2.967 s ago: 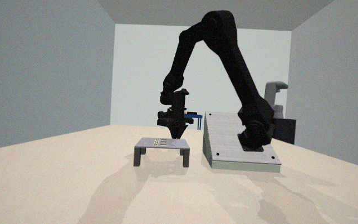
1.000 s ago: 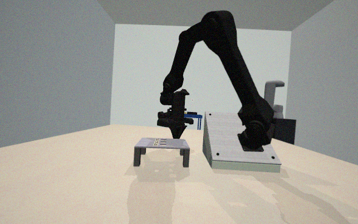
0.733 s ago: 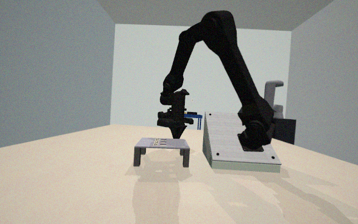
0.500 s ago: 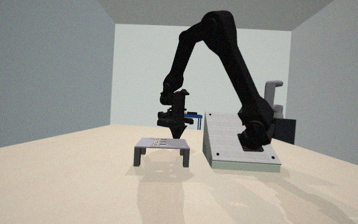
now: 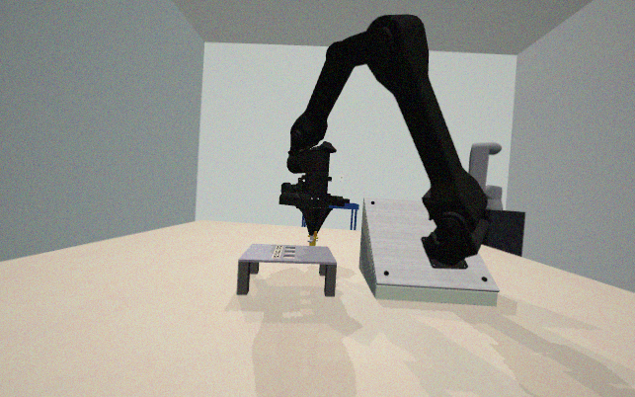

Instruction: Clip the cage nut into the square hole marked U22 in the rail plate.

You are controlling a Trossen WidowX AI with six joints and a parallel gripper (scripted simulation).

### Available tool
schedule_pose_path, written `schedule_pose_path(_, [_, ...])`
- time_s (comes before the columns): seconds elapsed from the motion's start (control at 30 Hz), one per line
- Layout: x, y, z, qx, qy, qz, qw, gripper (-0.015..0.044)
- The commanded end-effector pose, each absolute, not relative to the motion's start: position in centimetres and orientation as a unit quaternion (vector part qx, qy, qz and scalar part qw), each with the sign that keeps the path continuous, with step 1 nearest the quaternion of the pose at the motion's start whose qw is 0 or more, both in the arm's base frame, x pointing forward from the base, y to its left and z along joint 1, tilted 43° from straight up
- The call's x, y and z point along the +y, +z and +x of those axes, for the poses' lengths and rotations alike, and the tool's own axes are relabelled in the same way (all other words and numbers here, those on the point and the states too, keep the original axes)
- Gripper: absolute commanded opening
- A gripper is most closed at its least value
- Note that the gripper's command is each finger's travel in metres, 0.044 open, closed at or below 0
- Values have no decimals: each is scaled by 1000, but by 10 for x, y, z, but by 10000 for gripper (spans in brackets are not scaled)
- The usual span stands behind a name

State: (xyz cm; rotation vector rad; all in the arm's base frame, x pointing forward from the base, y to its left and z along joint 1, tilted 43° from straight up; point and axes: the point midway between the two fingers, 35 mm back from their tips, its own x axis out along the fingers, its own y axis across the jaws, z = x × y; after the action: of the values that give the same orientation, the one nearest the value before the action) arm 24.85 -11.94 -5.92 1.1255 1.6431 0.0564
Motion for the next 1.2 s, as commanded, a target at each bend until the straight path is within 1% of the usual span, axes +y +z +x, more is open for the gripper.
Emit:
schedule_pose_path(0.0, [-138, -38, 248, 694, 26, 465, 549, 23])
schedule_pose_path(0.57, [-160, -14, 248, 694, 29, 462, 551, 23])
schedule_pose_path(0.9, [-114, 32, 275, 676, 161, 346, 631, 23])
schedule_pose_path(1.17, [-70, 70, 287, 639, 273, 241, 678, 23])
